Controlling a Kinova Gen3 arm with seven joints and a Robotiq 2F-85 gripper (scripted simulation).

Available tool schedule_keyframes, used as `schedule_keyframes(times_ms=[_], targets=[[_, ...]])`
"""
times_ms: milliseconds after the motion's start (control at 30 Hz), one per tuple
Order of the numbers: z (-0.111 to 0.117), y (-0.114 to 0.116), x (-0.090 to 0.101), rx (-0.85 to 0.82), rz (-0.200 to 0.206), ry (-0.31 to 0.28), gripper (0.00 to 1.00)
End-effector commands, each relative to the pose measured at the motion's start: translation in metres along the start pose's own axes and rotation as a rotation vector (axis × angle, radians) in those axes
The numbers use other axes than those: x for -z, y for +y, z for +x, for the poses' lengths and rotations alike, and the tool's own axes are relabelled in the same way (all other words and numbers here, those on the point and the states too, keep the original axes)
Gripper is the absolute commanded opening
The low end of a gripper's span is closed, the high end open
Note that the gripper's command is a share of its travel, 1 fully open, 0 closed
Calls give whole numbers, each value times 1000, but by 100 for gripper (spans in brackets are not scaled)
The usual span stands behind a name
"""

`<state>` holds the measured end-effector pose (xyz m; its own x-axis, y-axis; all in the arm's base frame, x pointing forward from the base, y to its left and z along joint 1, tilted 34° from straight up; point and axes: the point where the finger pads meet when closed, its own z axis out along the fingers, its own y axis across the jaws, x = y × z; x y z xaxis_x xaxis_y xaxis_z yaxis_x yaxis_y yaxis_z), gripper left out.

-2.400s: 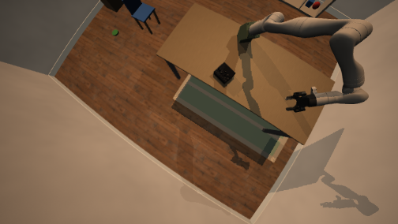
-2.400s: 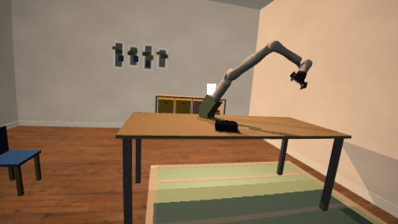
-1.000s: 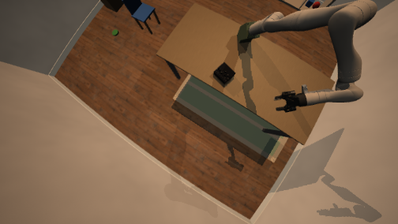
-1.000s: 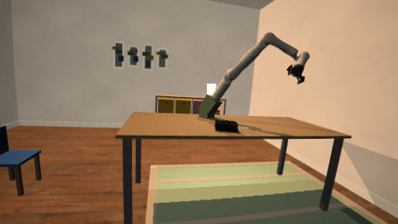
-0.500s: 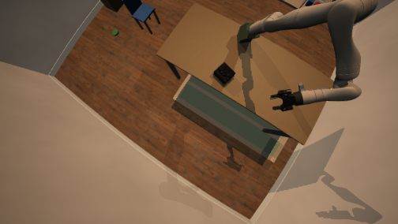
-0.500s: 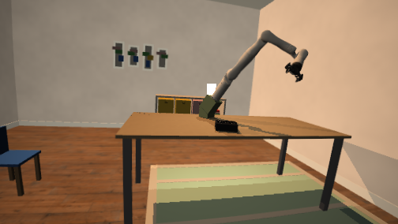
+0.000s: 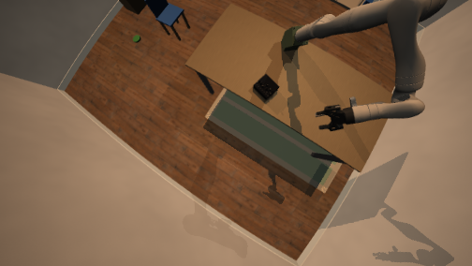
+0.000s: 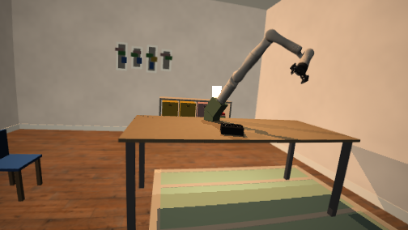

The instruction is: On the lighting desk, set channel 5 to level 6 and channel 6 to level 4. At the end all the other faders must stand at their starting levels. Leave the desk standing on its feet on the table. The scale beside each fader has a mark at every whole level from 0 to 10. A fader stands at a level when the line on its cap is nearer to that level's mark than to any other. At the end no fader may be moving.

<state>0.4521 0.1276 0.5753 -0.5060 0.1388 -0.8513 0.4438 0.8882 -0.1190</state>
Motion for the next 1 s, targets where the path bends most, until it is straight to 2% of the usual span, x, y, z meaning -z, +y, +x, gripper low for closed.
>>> schedule_keyframes(times_ms=[0,200,233,500,533,800,833,967], targets=[[-4,-14,-6,-13,4,5,100],[-4,-14,-6,-13,4,5,100],[-6,-28,-19,-7,-3,17,100],[-6,-28,-19,-7,-3,17,100],[-7,-43,-32,-1,-11,31,100],[-7,-43,-32,-1,-11,31,100],[-6,-58,-47,5,-21,47,100],[-6,-58,-47,5,-21,47,100]])
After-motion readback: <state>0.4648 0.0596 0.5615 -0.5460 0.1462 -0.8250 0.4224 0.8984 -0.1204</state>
